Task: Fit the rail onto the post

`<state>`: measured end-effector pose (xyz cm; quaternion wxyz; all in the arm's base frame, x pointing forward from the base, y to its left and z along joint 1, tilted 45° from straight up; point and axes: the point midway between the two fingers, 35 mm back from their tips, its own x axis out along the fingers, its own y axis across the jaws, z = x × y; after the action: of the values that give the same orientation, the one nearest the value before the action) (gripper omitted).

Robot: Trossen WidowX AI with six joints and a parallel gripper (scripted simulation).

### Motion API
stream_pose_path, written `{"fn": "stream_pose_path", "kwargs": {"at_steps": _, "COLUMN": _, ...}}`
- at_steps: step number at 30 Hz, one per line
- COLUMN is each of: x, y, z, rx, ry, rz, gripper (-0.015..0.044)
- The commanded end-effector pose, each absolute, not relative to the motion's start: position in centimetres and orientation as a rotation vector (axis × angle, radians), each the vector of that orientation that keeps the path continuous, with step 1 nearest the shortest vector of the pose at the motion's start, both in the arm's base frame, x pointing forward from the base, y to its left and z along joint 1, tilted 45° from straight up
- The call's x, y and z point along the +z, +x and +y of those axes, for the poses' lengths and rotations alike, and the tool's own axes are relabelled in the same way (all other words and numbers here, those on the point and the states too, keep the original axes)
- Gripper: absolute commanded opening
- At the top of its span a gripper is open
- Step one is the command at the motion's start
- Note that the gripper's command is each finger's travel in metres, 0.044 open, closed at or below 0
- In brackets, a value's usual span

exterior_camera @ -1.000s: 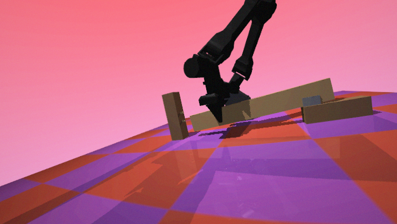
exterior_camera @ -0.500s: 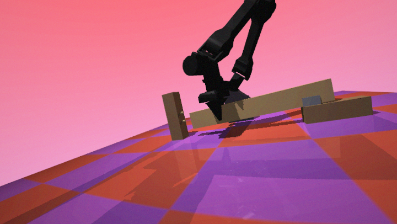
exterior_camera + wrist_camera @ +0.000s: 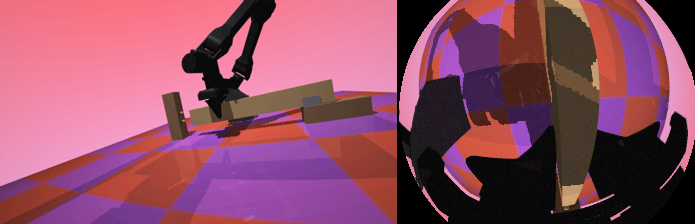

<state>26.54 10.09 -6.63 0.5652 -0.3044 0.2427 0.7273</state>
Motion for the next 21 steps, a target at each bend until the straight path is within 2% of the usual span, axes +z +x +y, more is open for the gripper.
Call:
{"fn": "stream_pose_path", "kwargs": {"at_steps": 1, "x": -6.21, "y": 27.03, "z": 9.64, "rx": 1.694, "ry": -0.718, "rz": 0.561, "gripper": 0.0}}
{"fn": "stream_pose_path", "kwargs": {"at_steps": 21, "x": -5.92, "y": 27.07, "z": 9.35, "rx": 1.694, "ry": -0.718, "rz": 0.561, "gripper": 0.0}}
